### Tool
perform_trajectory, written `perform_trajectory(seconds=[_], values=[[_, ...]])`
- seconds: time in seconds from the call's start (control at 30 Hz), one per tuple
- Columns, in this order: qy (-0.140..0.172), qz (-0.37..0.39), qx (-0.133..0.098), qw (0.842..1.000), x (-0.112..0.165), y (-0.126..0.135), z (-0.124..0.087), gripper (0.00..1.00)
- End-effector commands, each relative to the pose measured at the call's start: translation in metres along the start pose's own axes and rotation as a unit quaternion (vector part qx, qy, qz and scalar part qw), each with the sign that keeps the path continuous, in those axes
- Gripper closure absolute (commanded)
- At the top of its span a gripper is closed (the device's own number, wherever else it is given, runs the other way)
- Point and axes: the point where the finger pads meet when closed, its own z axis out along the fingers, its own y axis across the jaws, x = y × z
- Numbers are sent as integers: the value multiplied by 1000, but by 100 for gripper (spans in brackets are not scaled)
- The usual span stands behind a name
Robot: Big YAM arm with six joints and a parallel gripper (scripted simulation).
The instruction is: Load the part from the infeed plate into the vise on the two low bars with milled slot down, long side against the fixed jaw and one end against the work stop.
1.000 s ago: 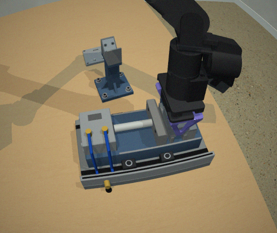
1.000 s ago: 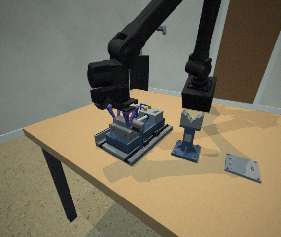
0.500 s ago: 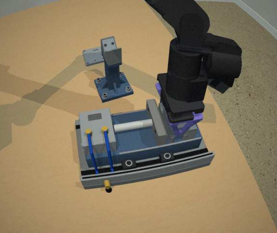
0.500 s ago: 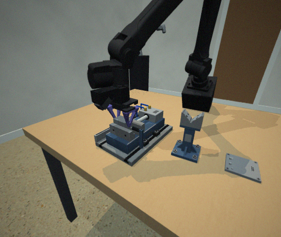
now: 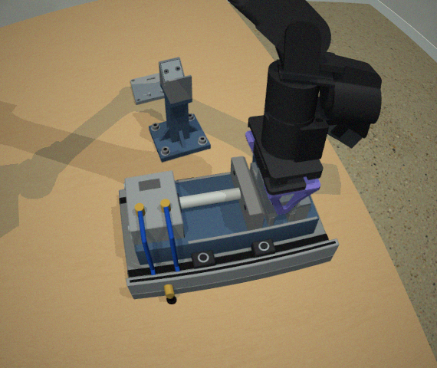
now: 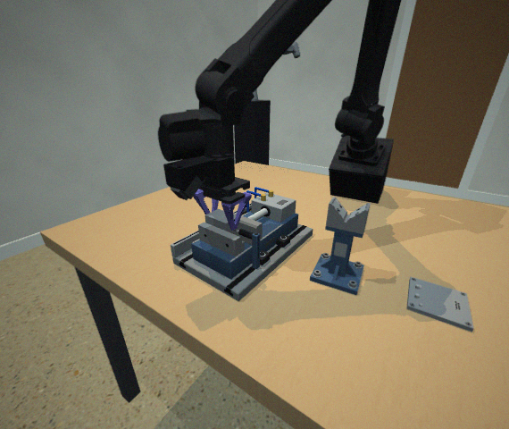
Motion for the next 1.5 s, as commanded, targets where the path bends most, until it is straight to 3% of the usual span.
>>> perform_trajectory(seconds=[0.0,0.87,0.9,1.47], values=[[-12,-7,0,1000,-14,6,-1,100],[-12,-7,0,1000,-14,6,-1,100],[-12,-7,0,1000,-14,6,-1,26],[-12,-7,0,1000,-14,6,-1,26]])
